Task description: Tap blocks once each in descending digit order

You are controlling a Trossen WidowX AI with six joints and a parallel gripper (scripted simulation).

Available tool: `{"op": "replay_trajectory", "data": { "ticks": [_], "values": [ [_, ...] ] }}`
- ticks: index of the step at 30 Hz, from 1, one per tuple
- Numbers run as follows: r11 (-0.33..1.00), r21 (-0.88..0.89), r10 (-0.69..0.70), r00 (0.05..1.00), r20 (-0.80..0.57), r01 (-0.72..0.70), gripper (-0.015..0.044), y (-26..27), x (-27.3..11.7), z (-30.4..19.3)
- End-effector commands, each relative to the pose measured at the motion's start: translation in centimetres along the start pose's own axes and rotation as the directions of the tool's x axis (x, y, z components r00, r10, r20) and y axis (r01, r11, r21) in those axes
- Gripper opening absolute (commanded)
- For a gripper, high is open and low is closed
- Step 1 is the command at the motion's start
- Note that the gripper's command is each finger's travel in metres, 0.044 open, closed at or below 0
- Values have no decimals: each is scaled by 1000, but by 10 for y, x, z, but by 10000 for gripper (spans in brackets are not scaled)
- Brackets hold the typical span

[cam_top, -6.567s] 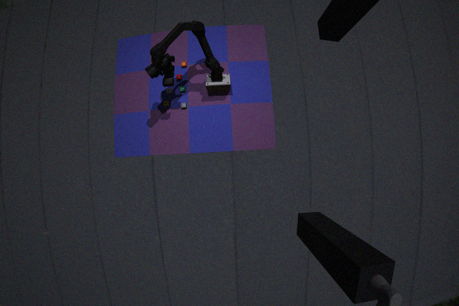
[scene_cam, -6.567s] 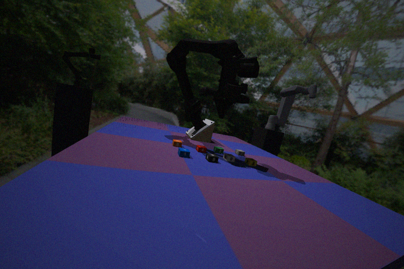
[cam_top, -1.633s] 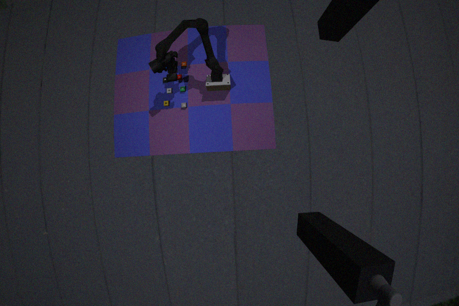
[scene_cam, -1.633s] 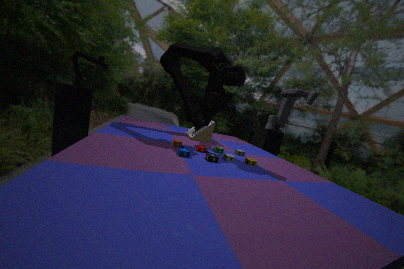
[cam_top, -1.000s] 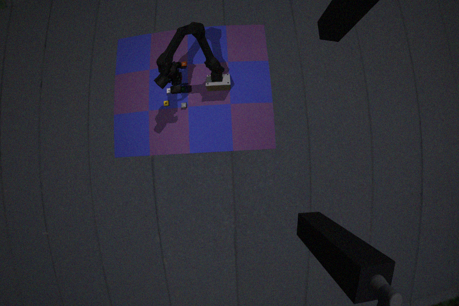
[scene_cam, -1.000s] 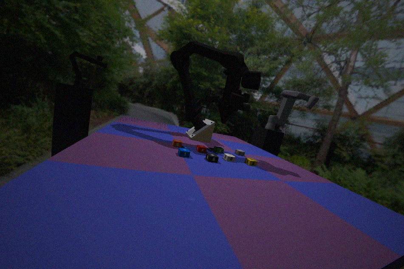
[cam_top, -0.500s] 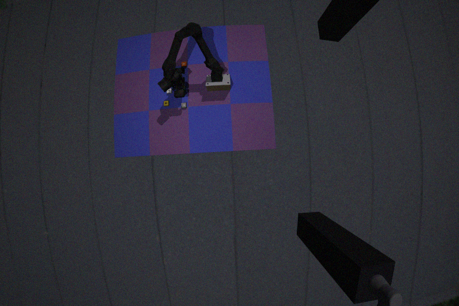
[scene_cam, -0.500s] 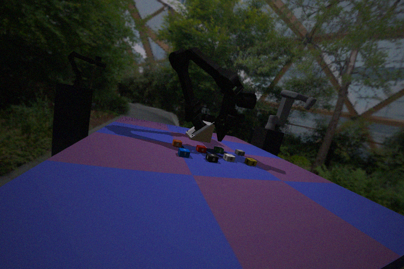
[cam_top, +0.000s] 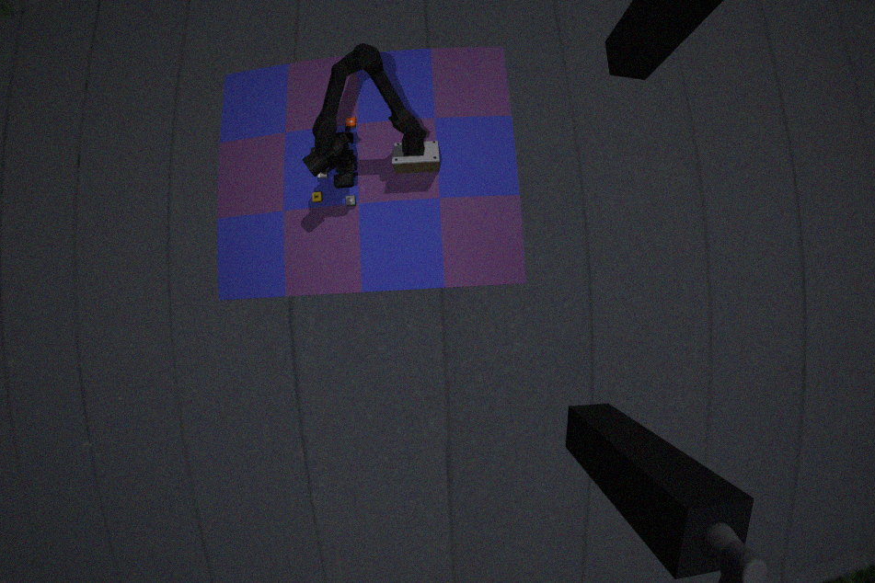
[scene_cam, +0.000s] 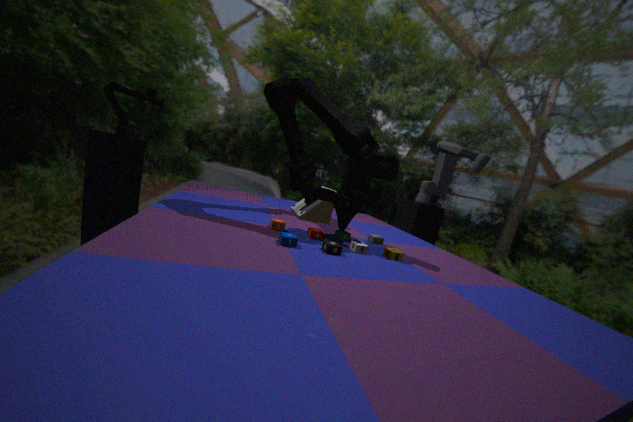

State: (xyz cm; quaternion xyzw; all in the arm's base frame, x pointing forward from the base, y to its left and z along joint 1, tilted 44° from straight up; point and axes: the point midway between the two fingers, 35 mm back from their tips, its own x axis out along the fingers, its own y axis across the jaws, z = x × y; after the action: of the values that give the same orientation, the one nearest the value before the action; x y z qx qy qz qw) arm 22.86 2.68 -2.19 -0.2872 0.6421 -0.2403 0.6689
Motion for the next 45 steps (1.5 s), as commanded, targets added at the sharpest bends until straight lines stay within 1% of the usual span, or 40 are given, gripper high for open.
{"op": "replay_trajectory", "data": {
  "ticks": [1, 6, 10, 15, 17, 20, 22, 29, 31, 35, 41, 43, 45],
  "values": [
    [1000, -3, -4, 1000, -1, 4, 20, -1, 7, -1],
    [1000, -3, -4, 1000, -1, 4, 20, -1, 7, -1],
    [1000, -3, -3, 1000, -1, 3, 20, 0, -21, -1],
    [1000, -4, -2, 1000, -1, 2, 20, 0, -25, -1],
    [1000, -4, 0, 1000, -1, 0, 20, 1, -42, 1],
    [1000, -5, 1, 1000, -2, -1, 20, 1, -84, 1],
    [1000, -4, 0, 1000, -2, 0, 20, 0, -102, -1],
    [1000, -3, 2, 1000, -4, -2, 20, -1, -104, 1],
    [1000, 9, 19, 1000, -14, -19, 20, -16, -105, 17],
    [998, 37, 49, 998, -26, -48, 20, -69, -105, 60],
    [1000, 5, 5, 1000, -1, -5, 20, -158, -105, 101],
    [1000, -1, -7, 1000, 1, 7, 20, -173, -105, 104],
    [1000, -1, -7, 1000, 1, 7, 20, -174, -105, 105]
  ]
}}
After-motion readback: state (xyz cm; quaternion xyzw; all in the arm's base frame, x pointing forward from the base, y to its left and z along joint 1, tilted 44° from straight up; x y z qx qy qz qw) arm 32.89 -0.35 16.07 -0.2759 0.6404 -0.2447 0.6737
